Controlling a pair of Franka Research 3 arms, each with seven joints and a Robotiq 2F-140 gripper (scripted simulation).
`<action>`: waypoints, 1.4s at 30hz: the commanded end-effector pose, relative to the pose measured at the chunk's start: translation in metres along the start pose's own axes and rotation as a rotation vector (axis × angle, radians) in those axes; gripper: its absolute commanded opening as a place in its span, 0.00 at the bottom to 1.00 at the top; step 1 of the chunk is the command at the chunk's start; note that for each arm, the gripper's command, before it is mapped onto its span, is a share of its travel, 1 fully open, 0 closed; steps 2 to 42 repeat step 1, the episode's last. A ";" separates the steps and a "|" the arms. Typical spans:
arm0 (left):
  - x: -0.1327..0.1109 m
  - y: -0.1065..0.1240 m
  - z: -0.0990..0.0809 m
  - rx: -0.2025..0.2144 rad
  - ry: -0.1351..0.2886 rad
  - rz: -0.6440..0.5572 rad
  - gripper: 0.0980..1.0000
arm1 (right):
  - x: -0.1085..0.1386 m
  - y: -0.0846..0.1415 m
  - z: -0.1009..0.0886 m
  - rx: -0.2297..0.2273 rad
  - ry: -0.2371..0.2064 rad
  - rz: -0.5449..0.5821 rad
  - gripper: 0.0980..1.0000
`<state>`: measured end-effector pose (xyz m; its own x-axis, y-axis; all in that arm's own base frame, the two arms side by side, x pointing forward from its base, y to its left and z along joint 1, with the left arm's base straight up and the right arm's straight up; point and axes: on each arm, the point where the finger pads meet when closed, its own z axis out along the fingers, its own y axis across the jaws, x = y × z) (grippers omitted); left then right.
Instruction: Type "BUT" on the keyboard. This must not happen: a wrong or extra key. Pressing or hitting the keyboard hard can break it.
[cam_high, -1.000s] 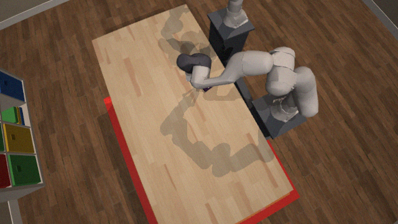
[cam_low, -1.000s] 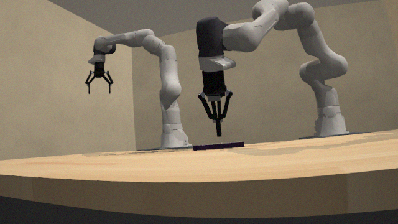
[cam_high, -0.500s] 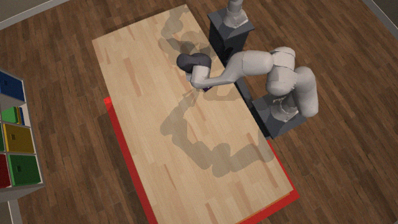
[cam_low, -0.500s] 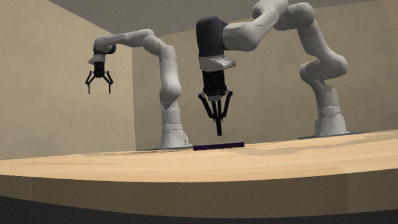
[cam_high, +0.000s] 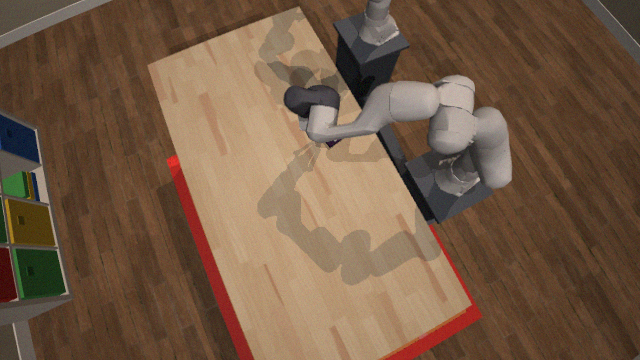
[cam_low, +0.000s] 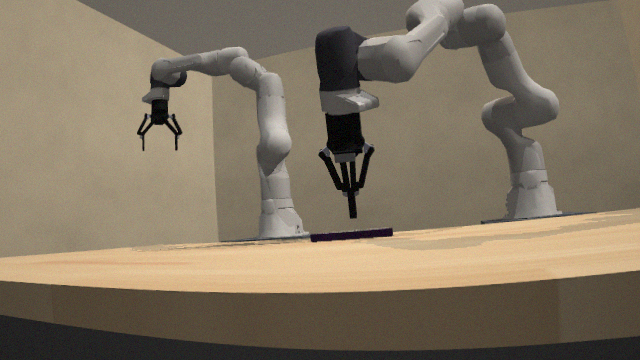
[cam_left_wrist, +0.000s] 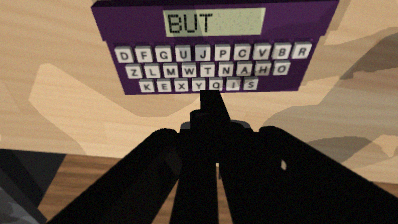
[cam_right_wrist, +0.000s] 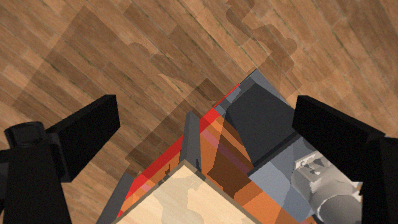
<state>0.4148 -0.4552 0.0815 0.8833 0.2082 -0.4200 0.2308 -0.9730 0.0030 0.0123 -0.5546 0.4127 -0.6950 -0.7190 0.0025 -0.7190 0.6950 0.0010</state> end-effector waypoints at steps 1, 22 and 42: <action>-0.001 0.000 -0.001 0.000 -0.003 -0.007 0.00 | 0.000 0.001 0.000 0.001 -0.002 -0.004 1.00; -0.001 0.000 -0.001 0.000 -0.003 -0.007 0.00 | 0.000 0.001 0.000 0.001 -0.002 -0.004 1.00; -0.001 0.000 -0.001 0.000 -0.003 -0.007 0.00 | 0.000 0.001 0.000 0.001 -0.002 -0.004 1.00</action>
